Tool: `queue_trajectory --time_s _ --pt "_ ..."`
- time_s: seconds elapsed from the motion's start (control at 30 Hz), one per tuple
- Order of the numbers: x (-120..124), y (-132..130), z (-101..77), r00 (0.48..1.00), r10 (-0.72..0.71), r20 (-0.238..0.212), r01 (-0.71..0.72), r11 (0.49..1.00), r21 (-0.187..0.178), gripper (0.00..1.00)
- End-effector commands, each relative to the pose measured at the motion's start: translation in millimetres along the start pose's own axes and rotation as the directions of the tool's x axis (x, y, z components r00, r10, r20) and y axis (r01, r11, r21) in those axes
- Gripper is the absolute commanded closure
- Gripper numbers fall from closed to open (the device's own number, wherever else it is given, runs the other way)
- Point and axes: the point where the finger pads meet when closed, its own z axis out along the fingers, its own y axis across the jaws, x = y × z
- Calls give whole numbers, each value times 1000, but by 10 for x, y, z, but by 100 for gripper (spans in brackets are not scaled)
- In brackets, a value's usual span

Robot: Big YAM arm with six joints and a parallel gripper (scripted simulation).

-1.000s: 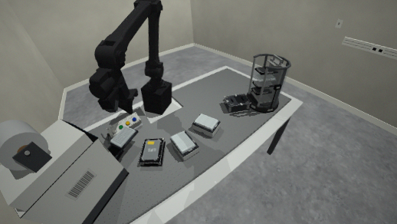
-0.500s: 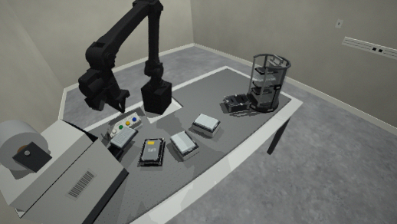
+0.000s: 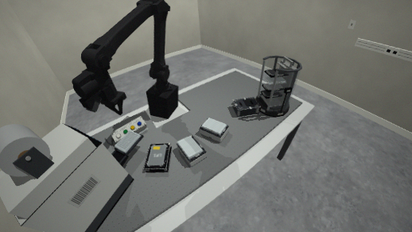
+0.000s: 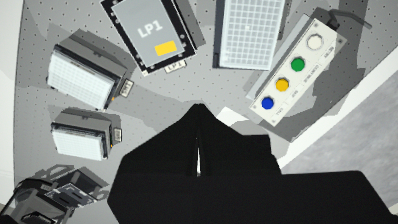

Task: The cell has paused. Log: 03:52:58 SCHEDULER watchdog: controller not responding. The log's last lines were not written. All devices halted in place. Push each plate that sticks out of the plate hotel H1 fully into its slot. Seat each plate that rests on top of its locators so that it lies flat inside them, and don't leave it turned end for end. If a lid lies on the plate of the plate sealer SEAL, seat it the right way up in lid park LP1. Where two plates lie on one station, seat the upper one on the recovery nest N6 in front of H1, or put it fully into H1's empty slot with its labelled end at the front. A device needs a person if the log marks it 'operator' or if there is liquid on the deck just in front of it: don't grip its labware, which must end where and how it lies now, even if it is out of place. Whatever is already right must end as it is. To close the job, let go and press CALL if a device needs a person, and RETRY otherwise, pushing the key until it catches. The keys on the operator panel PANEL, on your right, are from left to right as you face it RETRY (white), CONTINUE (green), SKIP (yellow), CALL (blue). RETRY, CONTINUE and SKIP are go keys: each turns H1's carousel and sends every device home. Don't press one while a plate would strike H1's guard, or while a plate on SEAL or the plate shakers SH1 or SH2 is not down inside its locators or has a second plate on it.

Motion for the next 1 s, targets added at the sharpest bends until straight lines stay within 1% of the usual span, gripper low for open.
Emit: queue_trajectory --time_s 0.0,0.07,0.13,0.27,0.33,0.4,0.43,0.5,0.57,0.77,0.8,0.83,0.87,0.97 --pt "-46 -149 20 1000 -15 12 15 1000 -3 100" --pt "-47 -221 43 1000 -14 6 14 1000 -3 100" --pt "-78 -282 13 1000 -16 14 16 1000 -3 100" --pt "-50 -418 20 1000 -15 12 15 1000 -3 100" --pt "-91 -484 0 1000 -17 18 17 1000 -2 100" --pt "-91 -484 0 1000 -17 18 17 1000 -2 100" --pt "-75 -510 -38 1000 -18 26 18 1000 -1 100" --pt "-65 -589 20 1000 -15 12 15 1000 -2 100" --pt "-62 -658 27 1000 -15 10 15 1000 -1 100" --pt "-114 -861 -23 1000 -18 24 18 1000 3 100" --pt "-120 -873 -29 1000 5 25 -5 1000 3 100" --pt "-119 -862 -84 998 43 39 -43 999 3 100" --pt "-124 -798 -114 999 19 36 -19 1000 2 100" --pt "-124 -798 -114 999 19 36 -19 1000 2 100"
